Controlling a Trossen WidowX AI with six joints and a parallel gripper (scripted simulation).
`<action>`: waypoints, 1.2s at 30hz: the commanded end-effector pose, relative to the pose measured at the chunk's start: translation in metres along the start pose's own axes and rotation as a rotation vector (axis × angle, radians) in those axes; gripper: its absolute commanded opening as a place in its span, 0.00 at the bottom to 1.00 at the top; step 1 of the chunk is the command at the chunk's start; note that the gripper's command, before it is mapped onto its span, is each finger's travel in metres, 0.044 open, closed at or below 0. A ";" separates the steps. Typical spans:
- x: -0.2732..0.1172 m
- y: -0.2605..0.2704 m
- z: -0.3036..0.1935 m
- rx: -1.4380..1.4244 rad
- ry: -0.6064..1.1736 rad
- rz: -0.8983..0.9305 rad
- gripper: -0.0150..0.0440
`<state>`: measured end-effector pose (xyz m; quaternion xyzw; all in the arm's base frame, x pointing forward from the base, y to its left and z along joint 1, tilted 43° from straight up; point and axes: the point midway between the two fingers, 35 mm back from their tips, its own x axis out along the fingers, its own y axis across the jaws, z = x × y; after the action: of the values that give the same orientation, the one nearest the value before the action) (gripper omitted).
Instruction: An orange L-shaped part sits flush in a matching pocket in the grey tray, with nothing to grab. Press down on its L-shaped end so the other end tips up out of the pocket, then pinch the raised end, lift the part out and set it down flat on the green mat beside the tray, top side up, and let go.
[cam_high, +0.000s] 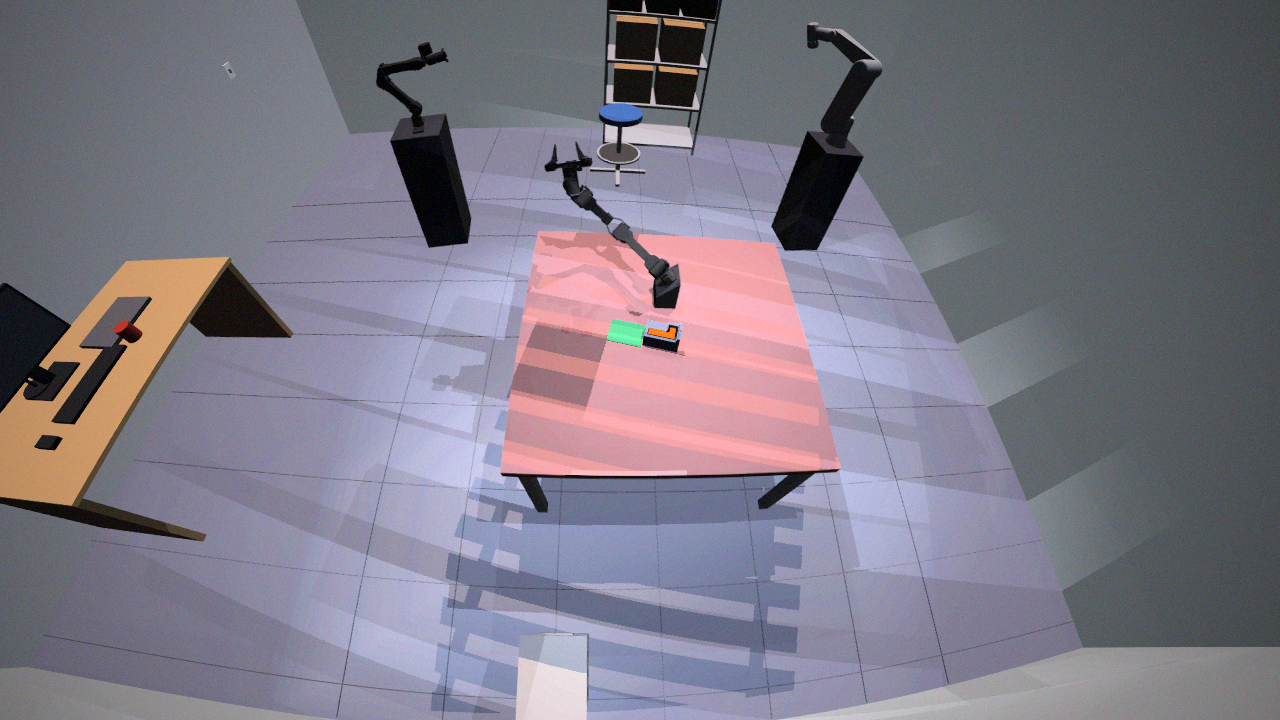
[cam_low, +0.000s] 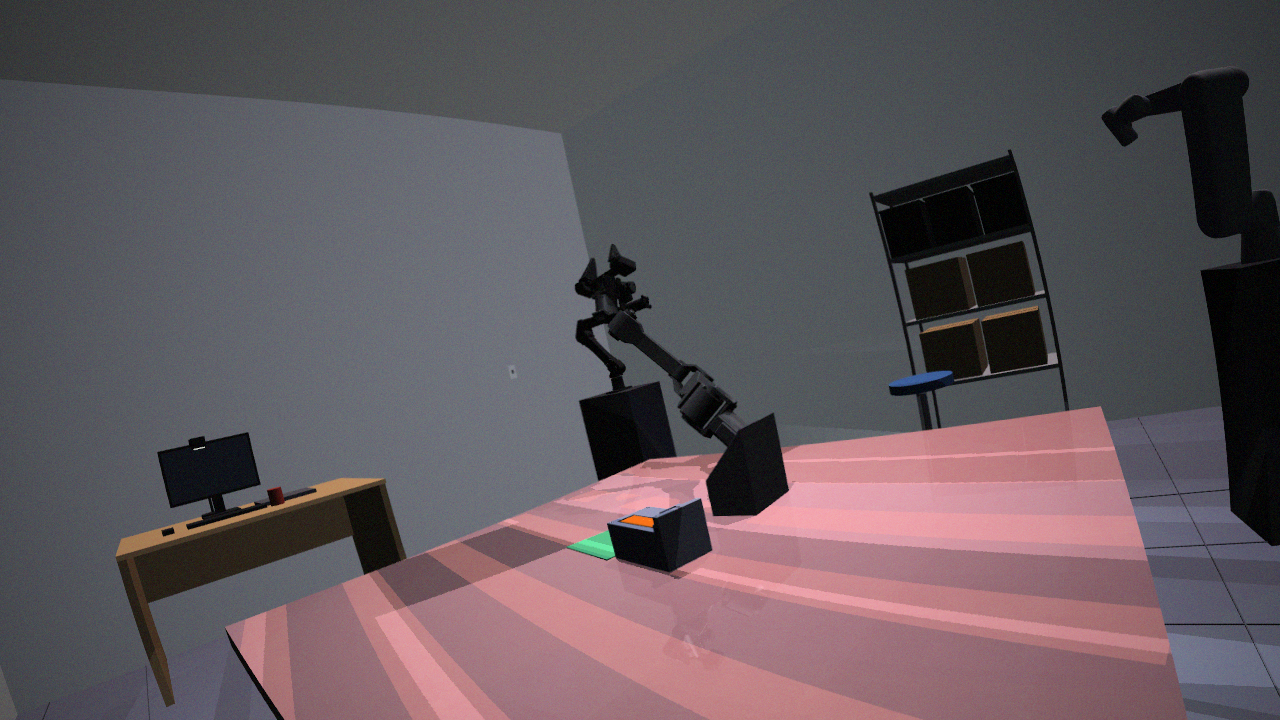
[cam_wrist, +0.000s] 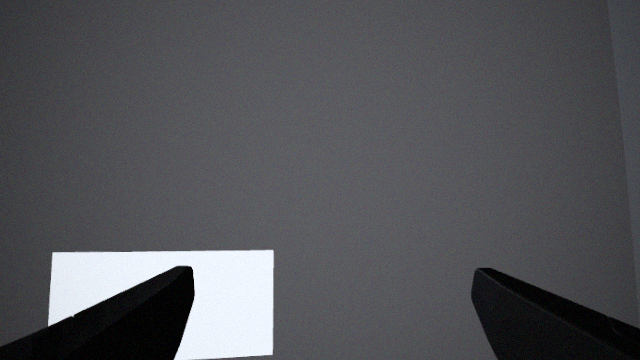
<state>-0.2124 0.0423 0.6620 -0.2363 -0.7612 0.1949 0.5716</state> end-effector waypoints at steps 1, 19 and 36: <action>0.001 0.000 -0.007 0.018 0.016 -0.002 0.89; -0.065 0.090 -0.312 0.678 0.800 -0.175 0.56; -0.327 0.300 -0.486 1.071 1.956 -0.499 0.56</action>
<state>0.3558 0.1112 0.4176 0.1363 0.0901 0.1490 0.9752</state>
